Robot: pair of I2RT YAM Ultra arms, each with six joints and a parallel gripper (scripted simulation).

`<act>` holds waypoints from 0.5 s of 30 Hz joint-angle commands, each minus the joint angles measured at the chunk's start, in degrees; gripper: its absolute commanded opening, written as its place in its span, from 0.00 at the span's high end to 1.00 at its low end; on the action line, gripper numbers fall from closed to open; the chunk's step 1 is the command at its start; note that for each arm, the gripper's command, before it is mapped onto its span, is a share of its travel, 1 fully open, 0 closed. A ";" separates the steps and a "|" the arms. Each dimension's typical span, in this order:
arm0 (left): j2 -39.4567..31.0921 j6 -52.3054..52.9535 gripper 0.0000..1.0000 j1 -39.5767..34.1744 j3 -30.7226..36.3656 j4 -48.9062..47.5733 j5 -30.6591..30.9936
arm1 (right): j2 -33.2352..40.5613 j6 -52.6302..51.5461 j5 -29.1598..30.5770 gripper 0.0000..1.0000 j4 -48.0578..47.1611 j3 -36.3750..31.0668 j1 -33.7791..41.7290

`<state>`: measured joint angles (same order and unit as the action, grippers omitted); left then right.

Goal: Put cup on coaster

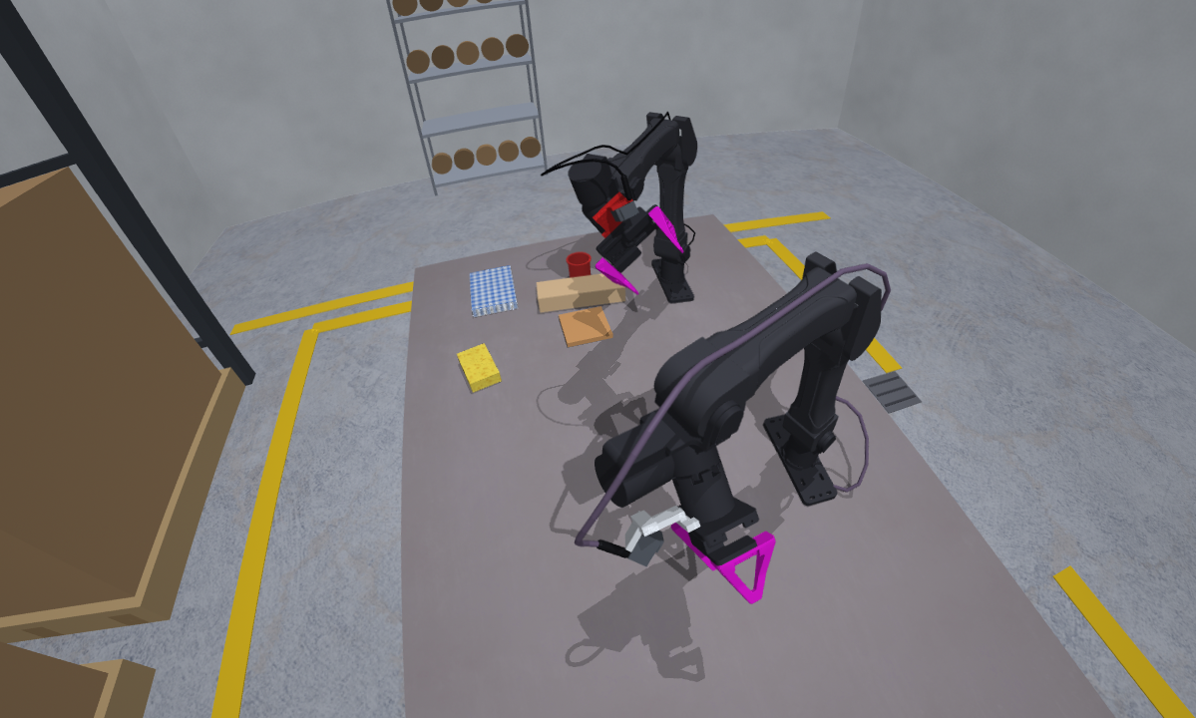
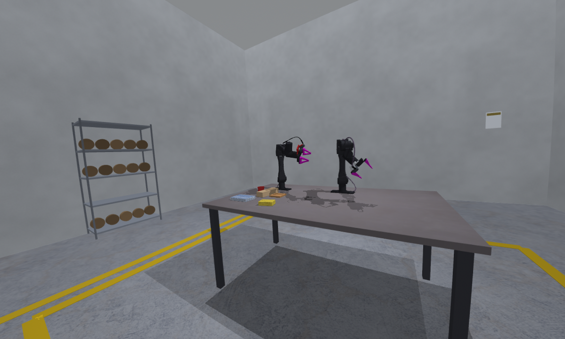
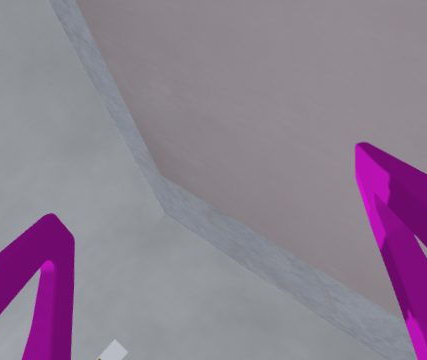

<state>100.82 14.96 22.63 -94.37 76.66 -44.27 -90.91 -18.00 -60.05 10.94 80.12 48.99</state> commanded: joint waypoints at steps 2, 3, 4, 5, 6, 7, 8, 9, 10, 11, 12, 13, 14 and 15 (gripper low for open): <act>-0.33 -0.03 0.00 0.00 -0.27 -0.09 -0.10 | 0.71 -0.59 1.09 0.00 -0.64 -0.22 -0.10; -0.33 -0.03 0.00 0.00 -0.27 -0.09 -0.10 | 1.25 -0.77 1.72 0.00 -0.87 -0.77 -0.39; -0.33 -0.03 0.00 0.00 -0.27 -0.09 -0.10 | 1.88 -1.01 2.64 0.00 -0.99 -1.49 -0.69; -0.33 -0.03 0.00 0.00 -0.27 -0.09 -0.10 | 2.48 -1.24 3.37 0.00 -0.30 -2.21 -0.86; -0.33 -0.03 0.00 0.00 -0.27 -0.09 -0.10 | 3.36 -1.49 4.36 0.00 -0.14 -3.22 -1.12; -0.33 -0.03 0.00 0.00 -0.27 -0.09 -0.10 | 4.67 -1.87 5.75 0.00 0.80 -4.74 -1.51; -0.33 -0.03 0.00 0.00 -0.27 -0.09 -0.10 | 6.47 -2.26 7.48 0.00 1.34 -6.74 -2.07; -0.33 -0.54 0.00 0.00 -0.28 -1.06 0.02 | 8.13 -2.62 8.86 0.00 1.76 -8.55 -2.57; -0.37 -0.77 0.00 -0.26 -0.30 -1.68 0.82 | 9.90 -3.00 10.21 0.00 2.20 -10.42 -3.12; -0.53 -1.19 0.00 -0.75 0.20 -2.69 1.37 | 11.88 -3.39 11.66 0.00 2.77 -12.44 -3.75; -0.88 -1.79 0.00 -1.38 0.36 -4.10 2.20 | 14.08 -3.81 13.25 0.00 3.51 -14.62 -4.47; -1.06 -2.42 0.00 -2.44 0.55 -5.52 3.11 | 16.54 -4.25 14.93 0.00 4.28 -16.95 -5.30; -1.29 -3.22 0.00 -3.84 0.79 -7.20 4.28 | 18.99 -4.68 16.54 0.00 5.06 -19.17 -6.12; -1.29 -3.22 0.00 -3.84 0.79 -7.20 4.28 | 18.99 -4.68 16.54 0.00 5.06 -19.17 -6.12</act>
<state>100.82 13.76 21.26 -94.24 73.56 -42.17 -75.20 -21.06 -48.42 12.97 63.46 44.10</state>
